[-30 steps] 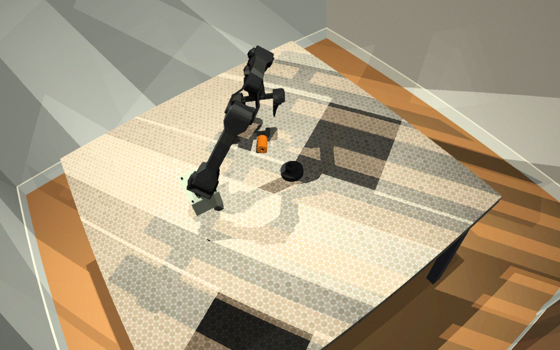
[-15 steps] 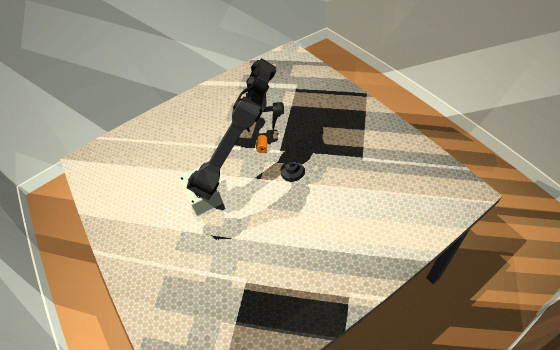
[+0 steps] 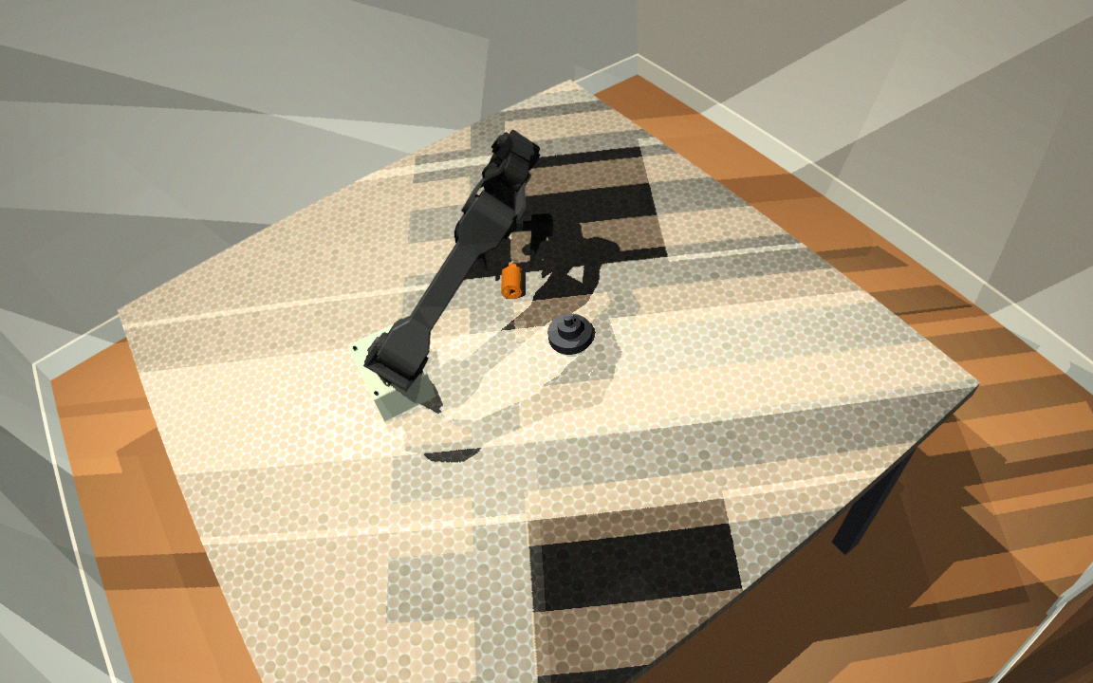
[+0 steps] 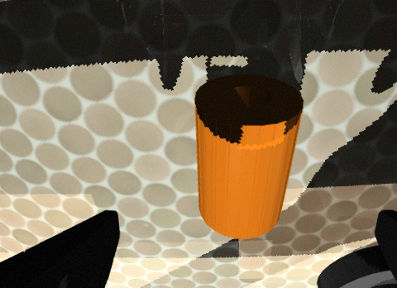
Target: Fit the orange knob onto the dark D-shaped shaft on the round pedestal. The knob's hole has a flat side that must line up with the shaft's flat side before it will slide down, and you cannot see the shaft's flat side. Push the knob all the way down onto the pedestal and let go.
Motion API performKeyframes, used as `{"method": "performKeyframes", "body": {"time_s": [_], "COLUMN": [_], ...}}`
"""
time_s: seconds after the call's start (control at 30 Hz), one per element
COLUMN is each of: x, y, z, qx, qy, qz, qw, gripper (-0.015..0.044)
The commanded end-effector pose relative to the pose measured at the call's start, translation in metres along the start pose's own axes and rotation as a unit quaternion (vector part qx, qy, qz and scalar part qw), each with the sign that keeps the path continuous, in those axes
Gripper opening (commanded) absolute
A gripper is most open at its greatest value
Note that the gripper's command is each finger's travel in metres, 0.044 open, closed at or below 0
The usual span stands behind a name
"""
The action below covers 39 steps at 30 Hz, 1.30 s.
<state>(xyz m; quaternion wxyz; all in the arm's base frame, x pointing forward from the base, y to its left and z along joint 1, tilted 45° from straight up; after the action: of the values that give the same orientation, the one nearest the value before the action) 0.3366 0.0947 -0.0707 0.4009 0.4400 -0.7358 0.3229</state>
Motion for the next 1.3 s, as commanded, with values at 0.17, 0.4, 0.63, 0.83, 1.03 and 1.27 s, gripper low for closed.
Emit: {"method": "performKeyframes", "body": {"time_s": [0.17,0.4,0.63,0.83,1.03,1.27], "x": [-0.005,-0.009,-0.012,-0.015,-0.016,-0.016], "y": [-0.001,-0.002,-0.004,-0.004,-0.004,-0.004], "z": [0.01,0.021,0.032,0.041,0.043,0.043], "qx": [0.005,0.005,0.005,0.005,0.005,0.005], "qy": [-0.001,0.0,0.0,0.0,0.001,0.001], "qz": [-0.002,-0.002,-0.002,-0.002,-0.002,-0.002], "qw": [1.0,1.0,1.0,1.0,1.0,1.0], "gripper": [0.044,0.044,0.044,0.044,0.0361,0.024]}}
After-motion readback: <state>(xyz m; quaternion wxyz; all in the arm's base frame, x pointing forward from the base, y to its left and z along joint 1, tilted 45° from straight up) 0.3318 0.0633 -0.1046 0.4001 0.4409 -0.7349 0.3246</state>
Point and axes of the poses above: the point midway between the two fingers, 35 mm back from their tips, its own z axis out along the fingers, its own y axis across the jaws, x = y × z, the point moved 7 cm from there along -z, back along the fingers, and after that the axes turned 15 degrees about -z, right-handed, at the moved point
